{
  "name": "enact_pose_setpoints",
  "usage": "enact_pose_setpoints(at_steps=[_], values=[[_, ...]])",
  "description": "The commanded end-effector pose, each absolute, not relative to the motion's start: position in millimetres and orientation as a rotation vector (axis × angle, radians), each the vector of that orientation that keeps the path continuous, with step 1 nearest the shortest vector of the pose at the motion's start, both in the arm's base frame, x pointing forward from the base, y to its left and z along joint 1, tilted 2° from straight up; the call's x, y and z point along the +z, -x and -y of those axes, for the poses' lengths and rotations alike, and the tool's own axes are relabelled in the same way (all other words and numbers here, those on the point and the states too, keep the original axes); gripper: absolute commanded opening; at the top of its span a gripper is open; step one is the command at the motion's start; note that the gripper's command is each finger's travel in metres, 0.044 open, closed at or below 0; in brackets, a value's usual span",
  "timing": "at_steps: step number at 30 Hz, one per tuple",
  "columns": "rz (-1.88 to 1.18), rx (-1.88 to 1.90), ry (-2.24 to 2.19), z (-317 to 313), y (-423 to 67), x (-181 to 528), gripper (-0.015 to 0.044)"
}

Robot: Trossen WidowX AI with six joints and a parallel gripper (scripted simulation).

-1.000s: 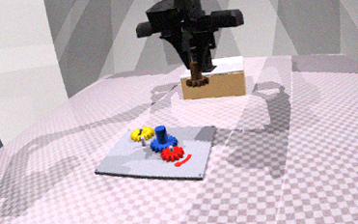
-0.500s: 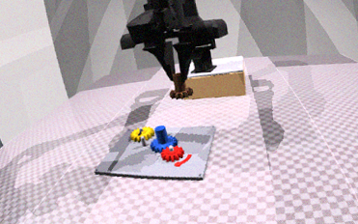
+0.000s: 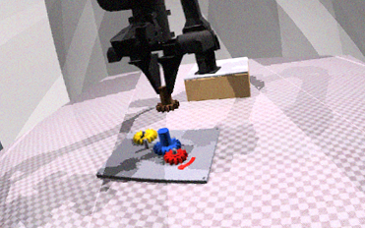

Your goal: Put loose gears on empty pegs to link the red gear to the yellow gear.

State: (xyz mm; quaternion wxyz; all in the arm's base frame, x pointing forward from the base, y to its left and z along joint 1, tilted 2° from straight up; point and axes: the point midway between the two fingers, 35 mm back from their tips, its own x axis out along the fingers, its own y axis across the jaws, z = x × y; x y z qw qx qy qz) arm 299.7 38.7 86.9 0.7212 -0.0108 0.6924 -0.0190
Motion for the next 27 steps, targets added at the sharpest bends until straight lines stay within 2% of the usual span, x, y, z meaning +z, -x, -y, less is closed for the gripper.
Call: enact_pose_setpoints(at_steps=[1,27], values=[[-1.537,-0.035,0.026,-32,-303,82,0.0],[-1.534,-0.017,0.044,21,-318,60,0.0]])
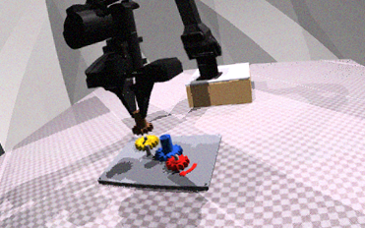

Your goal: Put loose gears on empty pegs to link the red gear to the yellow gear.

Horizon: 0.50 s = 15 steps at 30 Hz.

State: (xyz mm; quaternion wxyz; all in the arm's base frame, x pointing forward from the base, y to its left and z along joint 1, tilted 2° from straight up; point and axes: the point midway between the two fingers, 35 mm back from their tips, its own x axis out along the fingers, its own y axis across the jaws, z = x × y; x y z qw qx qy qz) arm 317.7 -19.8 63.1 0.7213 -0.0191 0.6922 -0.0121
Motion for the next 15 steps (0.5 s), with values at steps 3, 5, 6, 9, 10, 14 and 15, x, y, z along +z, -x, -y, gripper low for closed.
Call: enact_pose_setpoints(at_steps=[3,5,6,9,10,14,15], values=[[-1.534,-0.017,0.044,21.0,-318.3,61.9,0.0],[-1.534,-0.017,0.044,20.9,-318.4,63.6,0.0],[-1.534,-0.017,0.044,20.8,-318.5,63.8,0.0],[-1.534,-0.017,0.044,20.8,-318.5,63.8,0.0],[-1.534,-0.017,0.044,20.8,-318.5,63.8,0.0],[-1.534,-0.017,0.044,20.8,-318.5,63.8,0.0],[-1.534,-0.017,0.044,20.8,-318.5,63.8,0.0]])
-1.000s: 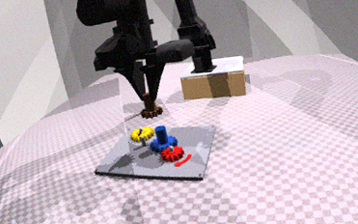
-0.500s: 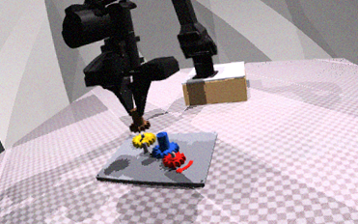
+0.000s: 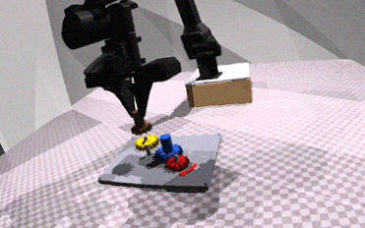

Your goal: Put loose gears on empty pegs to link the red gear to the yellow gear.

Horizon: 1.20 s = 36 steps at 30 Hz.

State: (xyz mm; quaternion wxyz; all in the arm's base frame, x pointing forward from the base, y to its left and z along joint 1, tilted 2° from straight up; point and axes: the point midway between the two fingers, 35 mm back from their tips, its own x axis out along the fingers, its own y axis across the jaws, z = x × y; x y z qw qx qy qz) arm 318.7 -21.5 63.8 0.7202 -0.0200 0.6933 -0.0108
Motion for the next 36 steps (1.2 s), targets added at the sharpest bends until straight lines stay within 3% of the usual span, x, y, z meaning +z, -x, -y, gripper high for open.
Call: enact_pose_setpoints(at_steps=[1,22,36], values=[[-1.534,-0.017,0.044,21,-318,64,0.0],[-1.531,0.154,0.221,22,-319,43,0.0],[-1.534,-0.04,0.02,22,-320,24,0.0]])
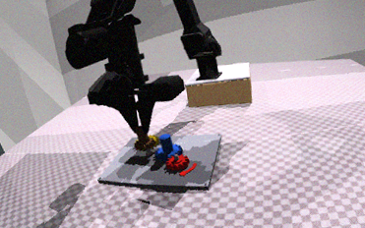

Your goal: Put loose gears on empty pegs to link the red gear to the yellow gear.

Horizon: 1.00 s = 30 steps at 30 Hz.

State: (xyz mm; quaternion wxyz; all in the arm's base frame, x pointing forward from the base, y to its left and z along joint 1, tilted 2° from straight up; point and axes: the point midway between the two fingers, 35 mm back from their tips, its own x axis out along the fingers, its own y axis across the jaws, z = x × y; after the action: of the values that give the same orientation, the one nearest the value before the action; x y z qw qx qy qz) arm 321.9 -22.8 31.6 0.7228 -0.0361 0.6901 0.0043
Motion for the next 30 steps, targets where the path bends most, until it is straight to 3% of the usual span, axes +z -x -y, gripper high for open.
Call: enact_pose_setpoints(at_steps=[1,15,30], values=[[-1.533,-0.06,-0.001,22,-320,23,0.0],[-1.525,-0.177,-0.122,23,-320,17,0.0],[-1.533,0.105,0.171,22,-319,28,0.0]])
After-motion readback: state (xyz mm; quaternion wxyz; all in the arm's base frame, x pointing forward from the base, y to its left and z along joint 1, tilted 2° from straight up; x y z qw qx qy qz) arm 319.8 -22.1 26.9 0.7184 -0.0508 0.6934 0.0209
